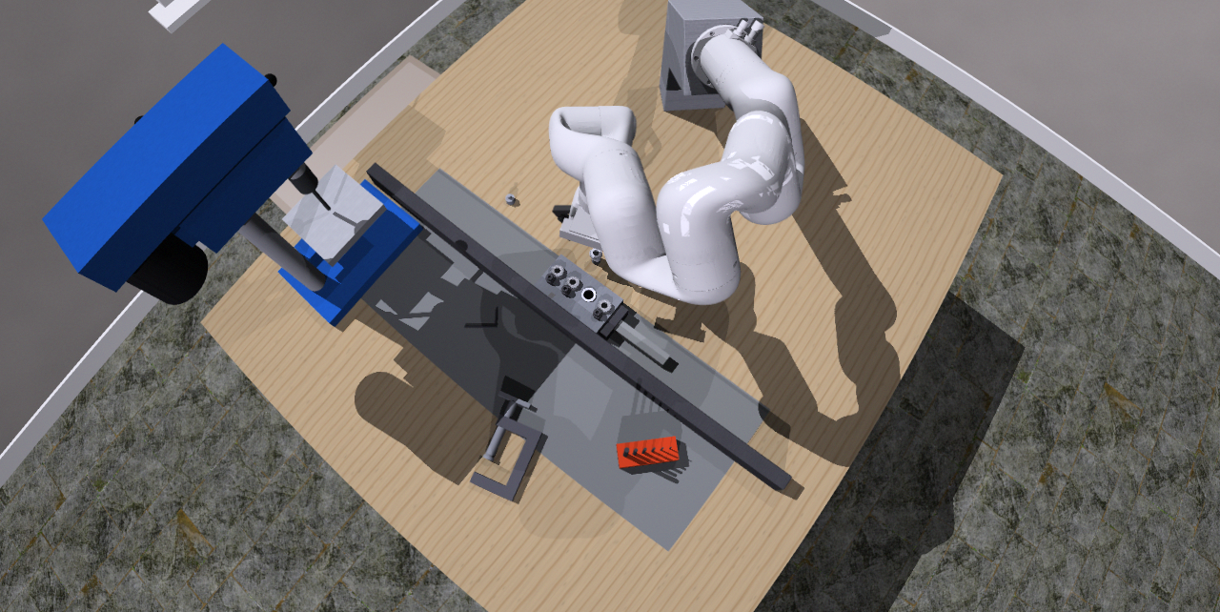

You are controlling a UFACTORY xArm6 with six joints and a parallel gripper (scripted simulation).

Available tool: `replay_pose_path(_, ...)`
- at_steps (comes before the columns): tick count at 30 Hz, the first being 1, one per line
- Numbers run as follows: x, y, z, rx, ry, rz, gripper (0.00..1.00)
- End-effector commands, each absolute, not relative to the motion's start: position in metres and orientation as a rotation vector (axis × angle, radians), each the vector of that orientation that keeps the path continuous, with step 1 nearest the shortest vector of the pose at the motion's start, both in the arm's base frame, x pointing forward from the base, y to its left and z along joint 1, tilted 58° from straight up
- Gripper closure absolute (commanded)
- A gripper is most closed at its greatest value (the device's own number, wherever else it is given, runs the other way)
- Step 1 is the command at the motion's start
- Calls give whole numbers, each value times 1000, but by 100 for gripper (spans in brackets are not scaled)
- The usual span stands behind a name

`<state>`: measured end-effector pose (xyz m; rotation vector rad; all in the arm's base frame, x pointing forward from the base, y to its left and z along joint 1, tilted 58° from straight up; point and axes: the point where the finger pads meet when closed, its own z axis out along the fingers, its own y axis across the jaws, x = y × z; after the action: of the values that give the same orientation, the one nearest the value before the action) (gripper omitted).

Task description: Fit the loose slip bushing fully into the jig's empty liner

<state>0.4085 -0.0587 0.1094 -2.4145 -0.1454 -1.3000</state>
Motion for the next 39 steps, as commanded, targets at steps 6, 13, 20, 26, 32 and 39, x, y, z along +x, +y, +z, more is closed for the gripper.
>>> replay_pose_path(6,409,-59,110,-2309,220,-1019,50)
replay_pose_path(13,409,-59,110,-2309,220,-1019,50)
replay_pose_path(20,409,-59,110,-2309,220,-1019,50)
replay_pose_path(26,409,-59,110,-2309,220,-1019,50)
replay_pose_path(32,409,-59,110,-2309,220,-1019,50)
replay_pose_path(39,409,-59,110,-2309,220,-1019,50)
